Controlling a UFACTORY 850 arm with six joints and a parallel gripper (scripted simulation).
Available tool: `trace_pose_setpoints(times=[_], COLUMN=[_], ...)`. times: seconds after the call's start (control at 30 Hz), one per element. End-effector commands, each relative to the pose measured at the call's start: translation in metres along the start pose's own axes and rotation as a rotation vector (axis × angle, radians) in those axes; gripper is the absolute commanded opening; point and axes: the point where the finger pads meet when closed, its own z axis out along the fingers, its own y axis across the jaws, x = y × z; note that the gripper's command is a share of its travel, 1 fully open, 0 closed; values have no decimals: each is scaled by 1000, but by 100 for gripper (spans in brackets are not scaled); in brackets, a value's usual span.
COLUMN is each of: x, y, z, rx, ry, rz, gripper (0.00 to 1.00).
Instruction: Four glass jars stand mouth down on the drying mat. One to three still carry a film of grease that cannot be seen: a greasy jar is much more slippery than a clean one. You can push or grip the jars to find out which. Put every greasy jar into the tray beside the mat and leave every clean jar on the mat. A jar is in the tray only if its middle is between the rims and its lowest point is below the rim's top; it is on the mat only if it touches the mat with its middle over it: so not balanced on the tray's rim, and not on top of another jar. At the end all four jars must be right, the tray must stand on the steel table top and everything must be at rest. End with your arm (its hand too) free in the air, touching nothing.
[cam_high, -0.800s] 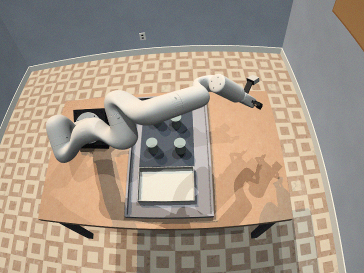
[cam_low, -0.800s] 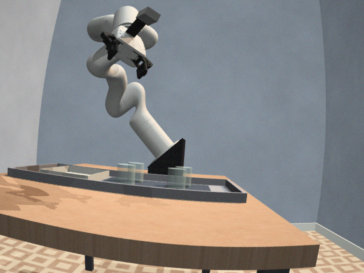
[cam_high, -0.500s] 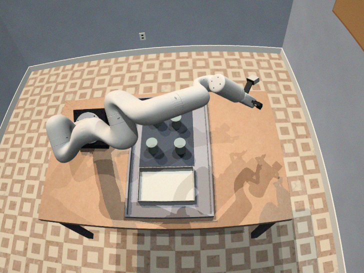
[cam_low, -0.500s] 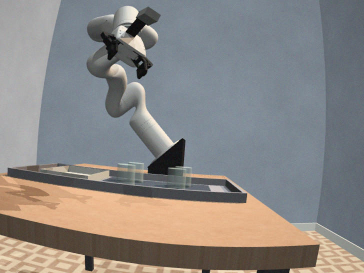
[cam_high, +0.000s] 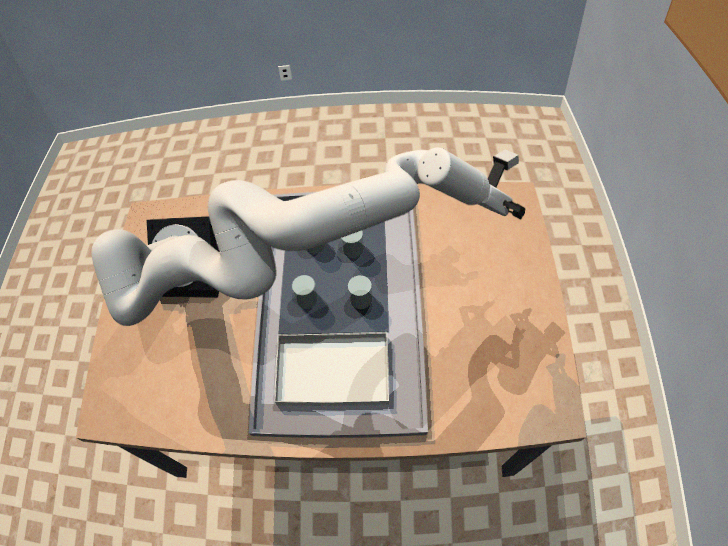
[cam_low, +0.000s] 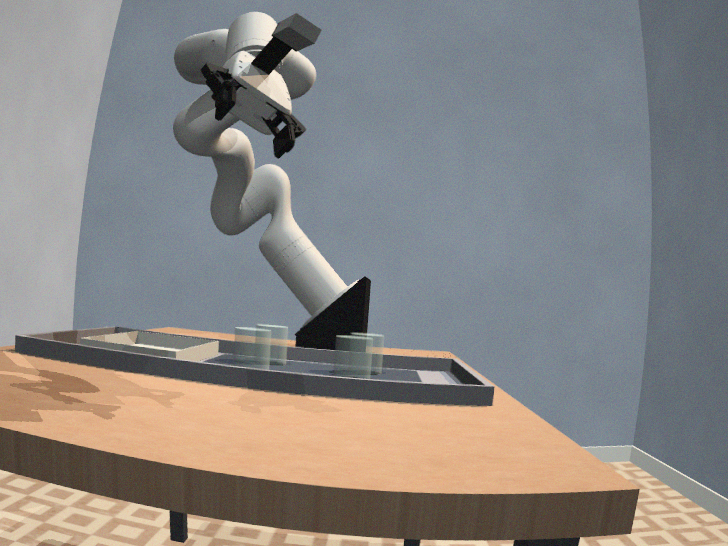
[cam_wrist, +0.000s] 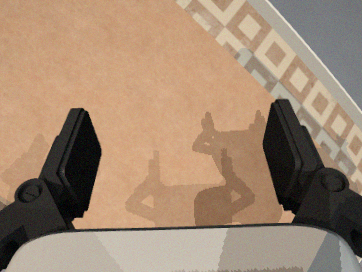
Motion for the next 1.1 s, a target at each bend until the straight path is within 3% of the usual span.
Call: trace_pose_setpoints(times=[0.0,0.3,0.33,0.57,0.6,0.9,0.93,1.07], x=[1,1,-28,-28,-53,-53,-82,-82], y=[1,1,-43,-43,-83,-83,-127,-127], z=[-1,-1,-29,-29,-54,-54,-82,-82], rx=[-2,-2,6,6,31,31,38,38], ry=[2,2,-100,-100,-208,-208,-308,-308], rz=[0,0,102,102,192,192,292,292], gripper=[100,100,100,100,100,100,100,100])
